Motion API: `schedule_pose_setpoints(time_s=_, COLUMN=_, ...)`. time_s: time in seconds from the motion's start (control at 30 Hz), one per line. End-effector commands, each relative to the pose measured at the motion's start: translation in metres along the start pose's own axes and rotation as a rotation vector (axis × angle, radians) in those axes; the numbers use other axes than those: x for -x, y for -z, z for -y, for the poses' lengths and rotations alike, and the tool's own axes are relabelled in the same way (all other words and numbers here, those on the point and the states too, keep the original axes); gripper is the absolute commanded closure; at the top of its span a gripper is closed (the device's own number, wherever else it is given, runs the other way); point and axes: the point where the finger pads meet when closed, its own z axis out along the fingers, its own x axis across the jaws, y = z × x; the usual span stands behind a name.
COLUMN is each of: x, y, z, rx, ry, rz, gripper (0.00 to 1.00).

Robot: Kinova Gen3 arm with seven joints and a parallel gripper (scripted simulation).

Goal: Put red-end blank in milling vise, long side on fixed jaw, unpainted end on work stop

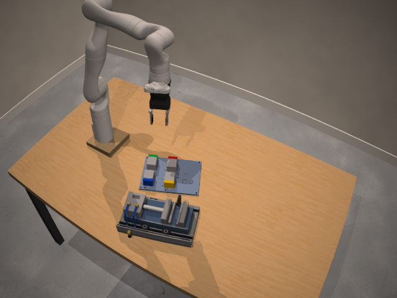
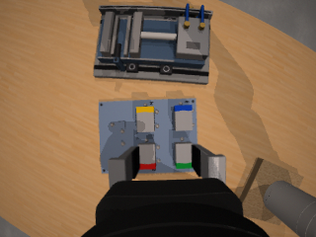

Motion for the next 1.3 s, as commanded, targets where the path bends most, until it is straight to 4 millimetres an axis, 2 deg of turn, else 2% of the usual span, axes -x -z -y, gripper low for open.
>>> schedule_pose_setpoints(time_s=0.0, x=-0.0002, y=-0.0003, z=-0.0008, rx=0.000, ry=0.001, rz=0.001, gripper=0.00)
schedule_pose_setpoints(time_s=0.73, x=-0.0007, y=-0.0037, z=-0.0031, rx=0.000, ry=0.001, rz=0.001, gripper=0.00)
schedule_pose_setpoints(time_s=1.27, x=-0.0011, y=-0.0070, z=-0.0053, rx=0.000, ry=0.231, rz=0.001, gripper=0.00)
